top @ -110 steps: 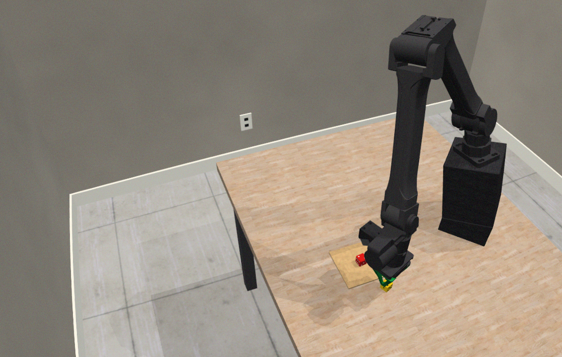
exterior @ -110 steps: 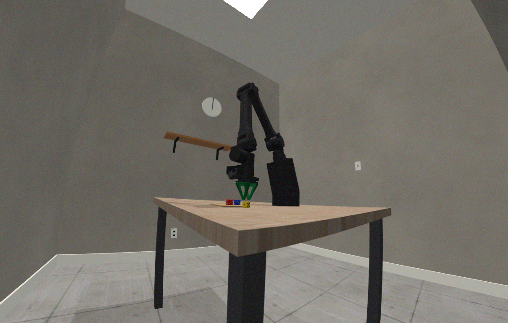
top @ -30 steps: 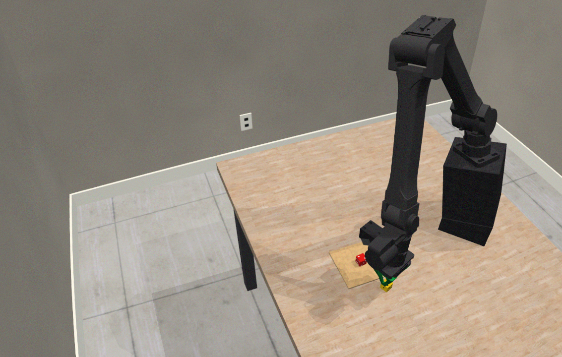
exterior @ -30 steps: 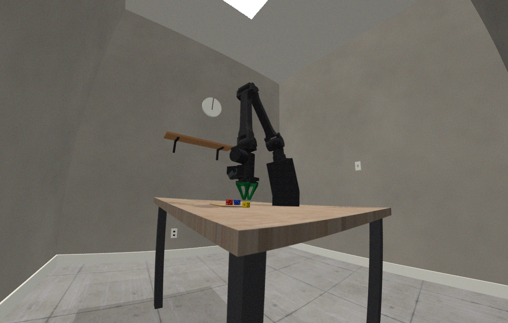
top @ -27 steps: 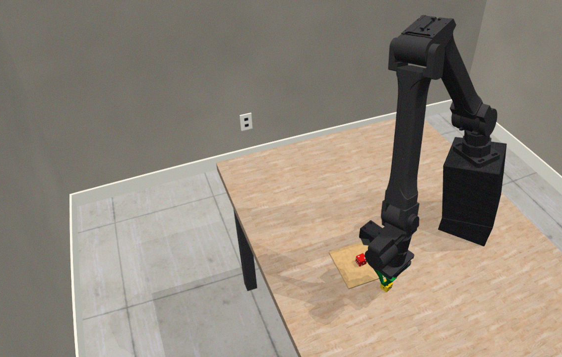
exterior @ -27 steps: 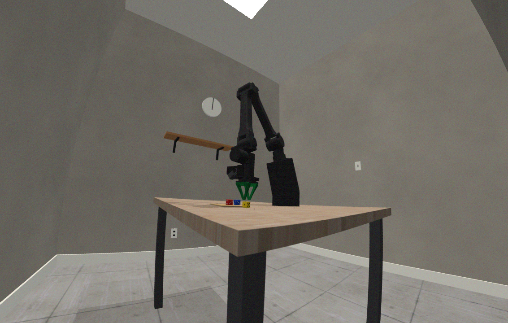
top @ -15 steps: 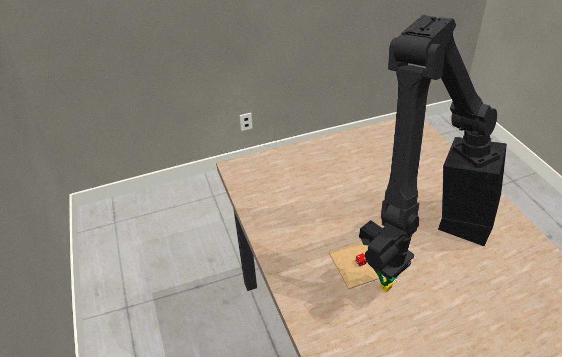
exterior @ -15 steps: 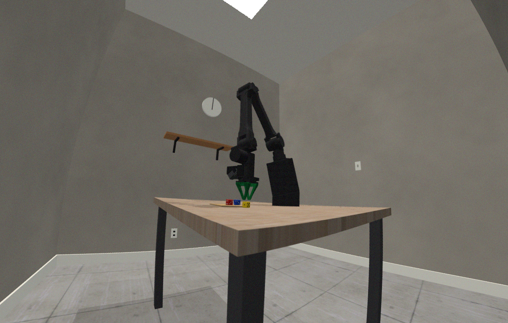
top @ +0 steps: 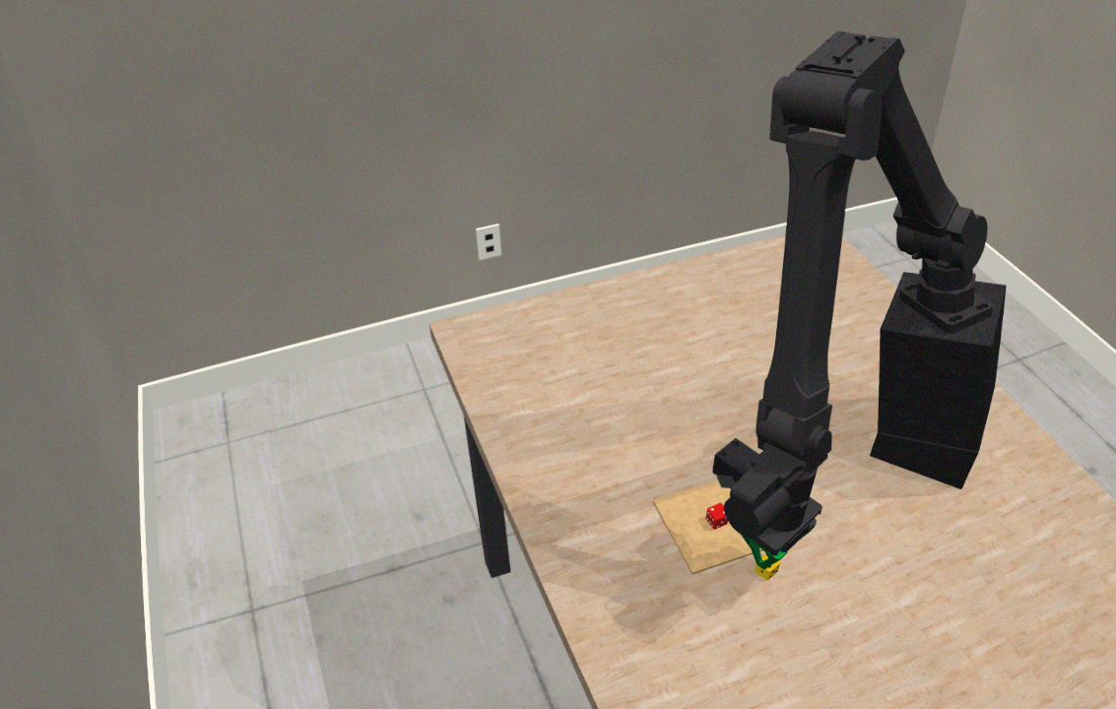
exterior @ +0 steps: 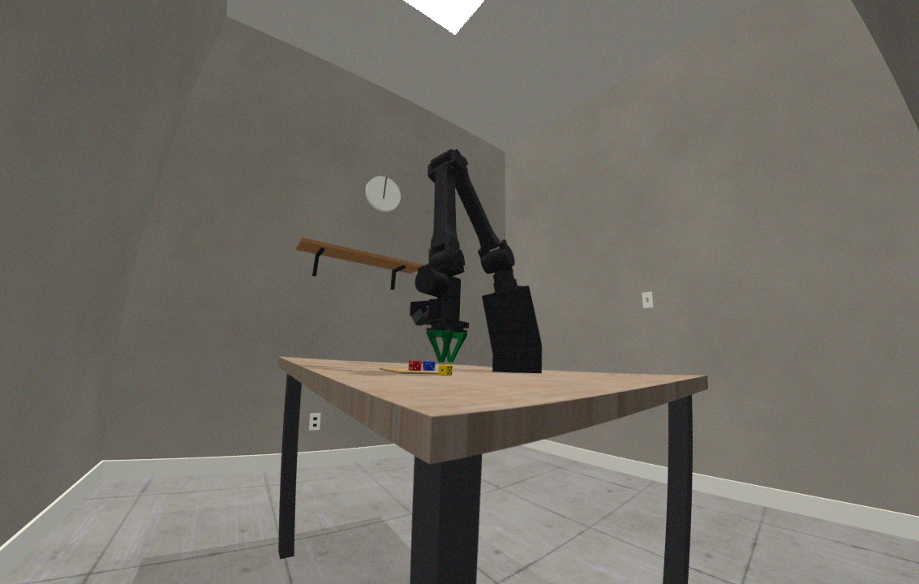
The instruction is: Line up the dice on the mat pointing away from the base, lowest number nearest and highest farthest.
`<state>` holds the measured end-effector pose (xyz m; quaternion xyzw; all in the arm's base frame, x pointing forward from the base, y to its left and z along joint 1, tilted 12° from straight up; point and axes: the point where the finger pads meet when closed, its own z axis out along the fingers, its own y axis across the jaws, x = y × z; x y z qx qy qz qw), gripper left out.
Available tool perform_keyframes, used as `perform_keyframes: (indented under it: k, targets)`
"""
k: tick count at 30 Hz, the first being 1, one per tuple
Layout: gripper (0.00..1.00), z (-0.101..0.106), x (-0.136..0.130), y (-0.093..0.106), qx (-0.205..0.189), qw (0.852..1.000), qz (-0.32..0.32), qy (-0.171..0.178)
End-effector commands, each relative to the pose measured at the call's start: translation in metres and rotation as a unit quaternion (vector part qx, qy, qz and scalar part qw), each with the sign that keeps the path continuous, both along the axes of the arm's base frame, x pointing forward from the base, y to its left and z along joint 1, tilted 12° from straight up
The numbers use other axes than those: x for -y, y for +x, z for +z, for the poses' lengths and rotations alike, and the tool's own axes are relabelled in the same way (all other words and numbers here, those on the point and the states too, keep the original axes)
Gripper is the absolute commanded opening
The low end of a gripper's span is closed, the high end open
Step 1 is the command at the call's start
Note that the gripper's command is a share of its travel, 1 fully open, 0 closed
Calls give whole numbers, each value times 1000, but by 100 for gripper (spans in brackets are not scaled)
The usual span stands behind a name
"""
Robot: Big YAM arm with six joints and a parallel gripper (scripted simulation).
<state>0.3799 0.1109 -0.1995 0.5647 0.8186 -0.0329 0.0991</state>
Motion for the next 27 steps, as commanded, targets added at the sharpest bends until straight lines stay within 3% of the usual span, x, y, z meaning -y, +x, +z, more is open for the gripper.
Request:
perform_keyframes:
  k: [1, 8, 18, 21, 27]
  targets:
    - [39, -3, 0, 13, 12, 1000, 1, 4]
    - [39, -6, -2, 16, 18, 1000, 4, 6]
    - [39, -28, 4, 13, 10, 1000, 3, 4]
    - [39, -19, 1, 24, 24, 1000, 1, 8]
    - [39, -23, 2, 17, 18, 1000, 3, 6]
